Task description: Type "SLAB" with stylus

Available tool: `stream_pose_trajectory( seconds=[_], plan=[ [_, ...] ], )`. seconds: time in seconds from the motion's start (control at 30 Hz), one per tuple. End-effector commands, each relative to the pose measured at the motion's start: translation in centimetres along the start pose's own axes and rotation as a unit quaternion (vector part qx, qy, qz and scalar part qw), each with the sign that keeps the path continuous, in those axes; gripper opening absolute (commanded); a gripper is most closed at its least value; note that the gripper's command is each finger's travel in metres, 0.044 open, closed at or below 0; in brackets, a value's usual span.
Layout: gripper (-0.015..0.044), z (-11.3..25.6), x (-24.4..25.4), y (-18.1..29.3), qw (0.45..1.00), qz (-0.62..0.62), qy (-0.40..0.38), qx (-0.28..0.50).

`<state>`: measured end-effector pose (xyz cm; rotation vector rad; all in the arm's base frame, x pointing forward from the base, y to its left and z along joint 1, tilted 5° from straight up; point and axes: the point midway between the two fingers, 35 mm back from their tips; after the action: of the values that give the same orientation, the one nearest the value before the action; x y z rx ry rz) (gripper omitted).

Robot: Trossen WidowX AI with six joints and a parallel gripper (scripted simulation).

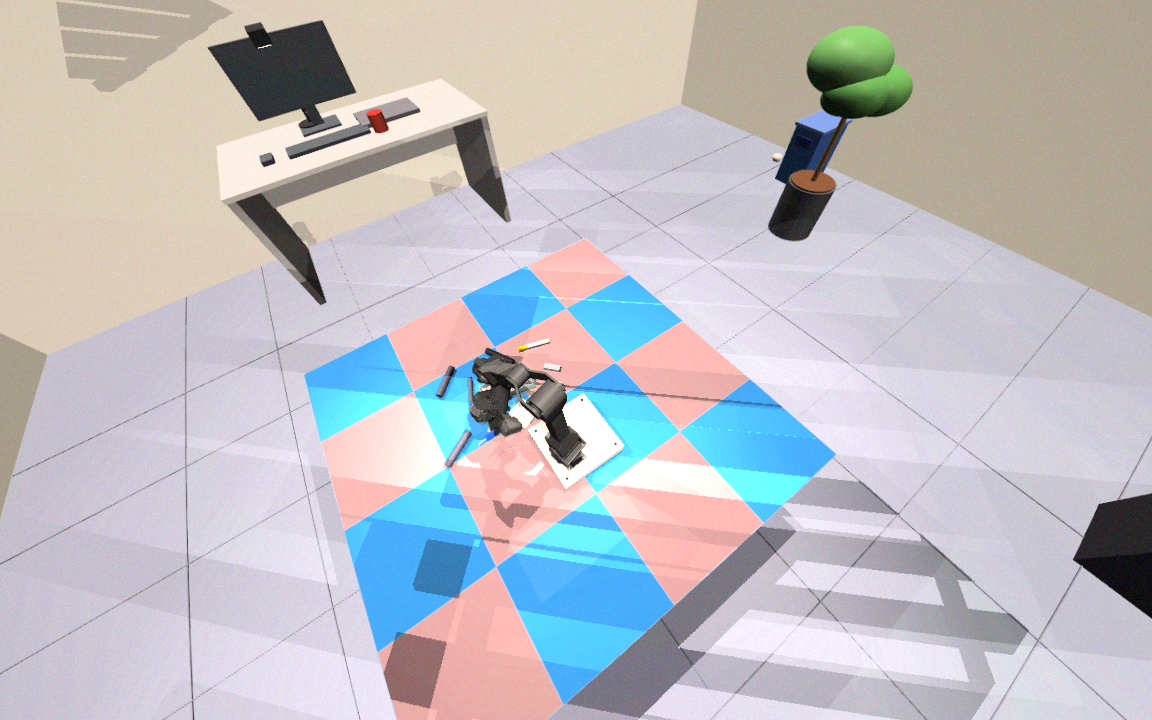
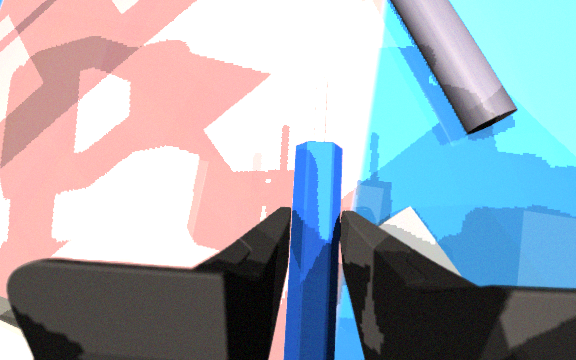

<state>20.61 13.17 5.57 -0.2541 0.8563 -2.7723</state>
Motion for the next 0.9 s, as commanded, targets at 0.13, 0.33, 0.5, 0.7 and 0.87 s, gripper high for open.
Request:
stream_pose_trajectory(
  seconds=[0.13, 0.33, 0.5, 0.7, 0.87],
  plan=[
    [0.0000, 1.8, -1.7, 1.1, 0.981, -0.191, 0.011, -0.030],
    [0.0000, 2.9, -2.5, 2.1, 0.943, -0.327, 0.012, -0.055],
    [0.0000, 4.0, -3.3, 3.1, 0.898, -0.434, 0.012, -0.077],
    [0.0000, 5.5, -4.2, 4.5, 0.827, -0.553, 0.010, -0.104],
    [0.0000, 6.7, -4.8, 5.5, 0.757, -0.641, 0.001, -0.127]
  ],
)
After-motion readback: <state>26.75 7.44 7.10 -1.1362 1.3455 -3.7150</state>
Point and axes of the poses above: the point midway between the two fingers, 35 mm back from their tips, its own z axis back along the fingers, its own x axis across the jaws, y = z × x, and after that the axes turned 12 degrees about z, right-handed
